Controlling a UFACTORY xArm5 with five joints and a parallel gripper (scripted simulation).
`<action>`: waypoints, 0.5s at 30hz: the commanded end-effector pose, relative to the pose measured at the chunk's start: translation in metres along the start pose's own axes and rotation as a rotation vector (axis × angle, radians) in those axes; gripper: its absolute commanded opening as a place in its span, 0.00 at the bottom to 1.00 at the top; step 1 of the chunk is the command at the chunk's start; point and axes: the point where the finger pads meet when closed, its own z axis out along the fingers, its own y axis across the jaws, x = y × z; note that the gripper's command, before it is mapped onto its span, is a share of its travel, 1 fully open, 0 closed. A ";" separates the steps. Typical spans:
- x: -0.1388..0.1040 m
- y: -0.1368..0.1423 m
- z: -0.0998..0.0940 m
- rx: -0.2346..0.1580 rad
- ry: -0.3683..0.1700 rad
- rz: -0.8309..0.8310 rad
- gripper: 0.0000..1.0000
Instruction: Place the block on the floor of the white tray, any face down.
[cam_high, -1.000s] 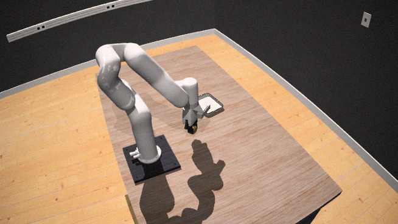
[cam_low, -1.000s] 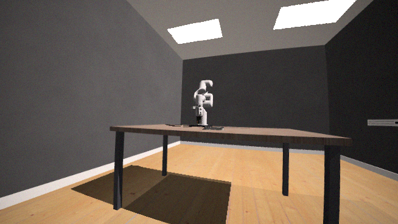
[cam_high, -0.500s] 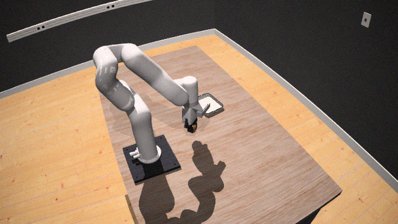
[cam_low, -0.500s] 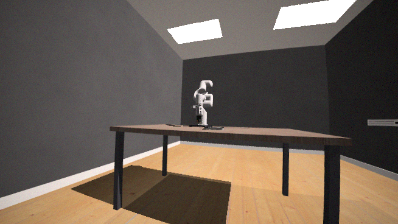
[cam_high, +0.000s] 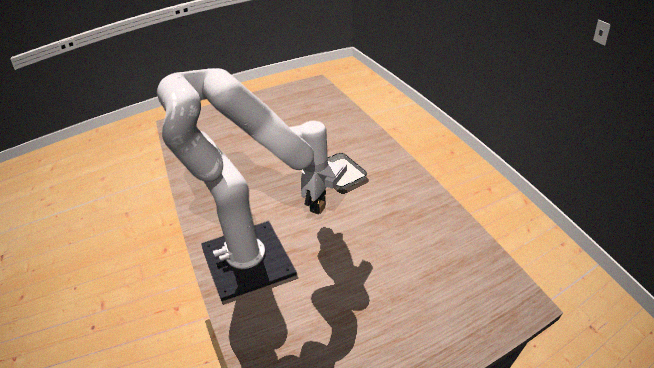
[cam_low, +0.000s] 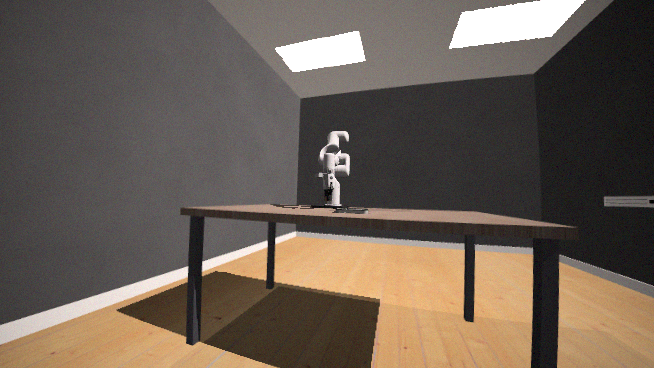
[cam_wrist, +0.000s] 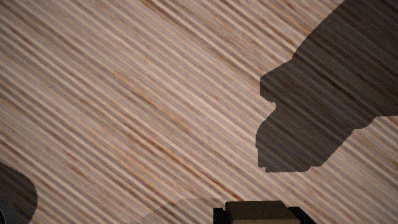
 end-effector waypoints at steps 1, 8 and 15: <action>-0.011 -0.070 0.000 0.000 0.000 0.000 0.00; -0.027 -0.144 -0.006 0.000 0.000 0.000 0.00; -0.039 -0.210 -0.005 0.000 0.000 0.000 0.00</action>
